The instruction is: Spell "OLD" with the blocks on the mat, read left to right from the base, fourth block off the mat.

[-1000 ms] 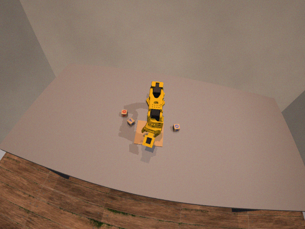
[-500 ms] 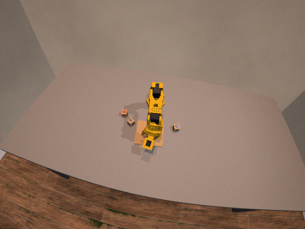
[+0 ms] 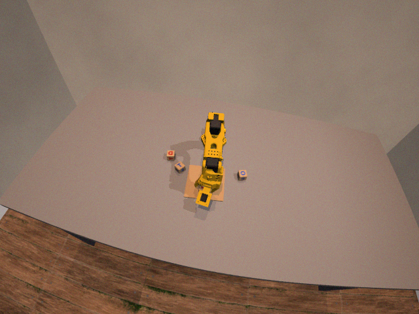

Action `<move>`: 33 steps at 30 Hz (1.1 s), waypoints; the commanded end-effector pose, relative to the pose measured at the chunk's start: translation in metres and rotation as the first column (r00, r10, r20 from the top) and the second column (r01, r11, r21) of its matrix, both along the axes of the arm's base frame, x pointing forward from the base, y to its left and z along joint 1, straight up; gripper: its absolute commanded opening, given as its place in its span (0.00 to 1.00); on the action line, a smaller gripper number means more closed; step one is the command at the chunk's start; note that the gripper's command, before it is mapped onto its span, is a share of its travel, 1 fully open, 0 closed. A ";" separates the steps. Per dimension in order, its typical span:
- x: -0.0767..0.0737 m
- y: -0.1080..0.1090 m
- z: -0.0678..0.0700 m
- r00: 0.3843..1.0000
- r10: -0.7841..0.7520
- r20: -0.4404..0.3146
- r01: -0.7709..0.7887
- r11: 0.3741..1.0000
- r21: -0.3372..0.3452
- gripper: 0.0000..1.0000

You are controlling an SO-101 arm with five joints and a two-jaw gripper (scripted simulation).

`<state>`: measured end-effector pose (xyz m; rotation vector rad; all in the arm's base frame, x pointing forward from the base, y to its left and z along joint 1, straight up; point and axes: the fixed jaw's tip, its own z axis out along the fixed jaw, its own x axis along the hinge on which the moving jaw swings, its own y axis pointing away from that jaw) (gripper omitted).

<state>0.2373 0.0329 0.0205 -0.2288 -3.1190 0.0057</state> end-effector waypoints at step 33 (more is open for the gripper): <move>0.008 -0.008 0.014 0.997 -0.001 0.082 0.000 1.000 0.007 0.22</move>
